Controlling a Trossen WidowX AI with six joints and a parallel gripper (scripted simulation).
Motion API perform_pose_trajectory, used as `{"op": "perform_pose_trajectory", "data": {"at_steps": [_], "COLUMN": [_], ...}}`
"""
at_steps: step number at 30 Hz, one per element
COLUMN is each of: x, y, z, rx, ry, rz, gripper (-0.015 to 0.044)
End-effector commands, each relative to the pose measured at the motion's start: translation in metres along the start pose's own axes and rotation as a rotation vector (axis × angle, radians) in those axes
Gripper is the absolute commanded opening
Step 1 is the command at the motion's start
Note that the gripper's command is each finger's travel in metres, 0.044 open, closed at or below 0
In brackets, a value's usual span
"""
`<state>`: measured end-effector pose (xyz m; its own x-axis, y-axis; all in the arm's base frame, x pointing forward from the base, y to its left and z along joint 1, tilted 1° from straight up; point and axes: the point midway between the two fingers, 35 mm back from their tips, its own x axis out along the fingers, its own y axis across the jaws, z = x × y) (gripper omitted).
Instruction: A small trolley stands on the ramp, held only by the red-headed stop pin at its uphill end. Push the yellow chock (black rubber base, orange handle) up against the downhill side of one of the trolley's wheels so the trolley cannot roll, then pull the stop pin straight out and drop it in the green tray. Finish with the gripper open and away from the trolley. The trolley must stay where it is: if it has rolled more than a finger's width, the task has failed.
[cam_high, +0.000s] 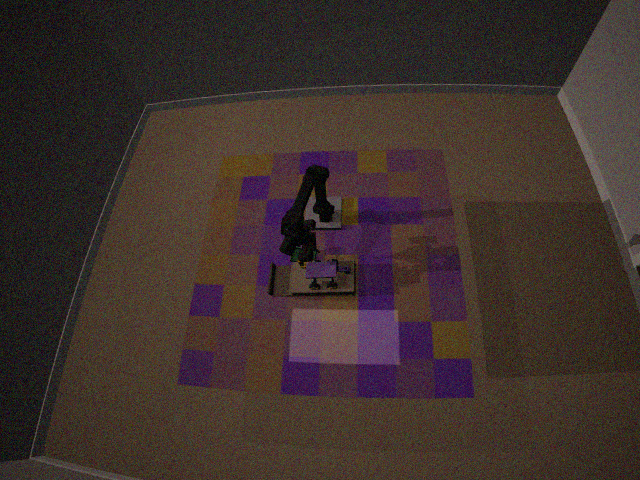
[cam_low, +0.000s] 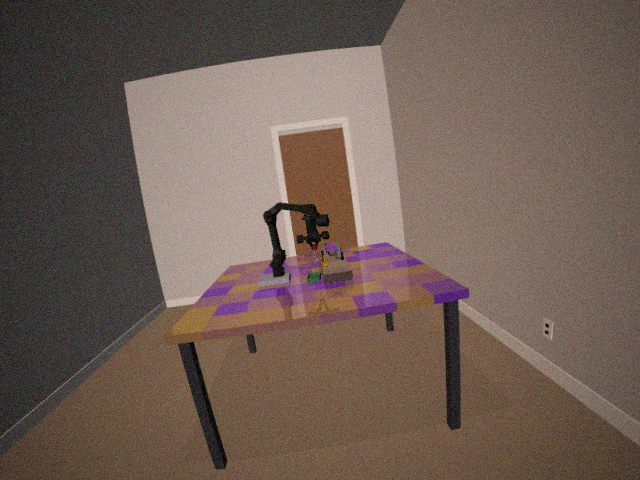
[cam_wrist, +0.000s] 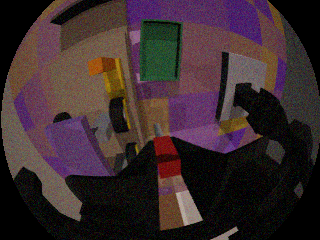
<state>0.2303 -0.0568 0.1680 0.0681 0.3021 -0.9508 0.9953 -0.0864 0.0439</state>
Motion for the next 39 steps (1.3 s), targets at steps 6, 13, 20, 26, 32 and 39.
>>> {"op": "perform_pose_trajectory", "data": {"at_steps": [6, 13, 20, 26, 32, 39], "x": [-0.004, -0.007, -0.008, -0.008, -0.008, -0.007], "y": [-0.002, -0.003, -0.004, -0.004, -0.005, -0.005], "z": [0.035, 0.065, 0.078, 0.077, 0.076, 0.074], "rx": [-0.005, -0.004, -0.004, 0.125, 0.306, 0.519], "ry": [-0.003, -0.005, -0.006, -0.030, -0.060, -0.090], "rz": [-0.006, -0.006, -0.007, 0.004, 0.026, 0.059], "gripper": [0.0000, 0.0000, 0.0000, 0.0000, 0.0000, 0.0000]}}
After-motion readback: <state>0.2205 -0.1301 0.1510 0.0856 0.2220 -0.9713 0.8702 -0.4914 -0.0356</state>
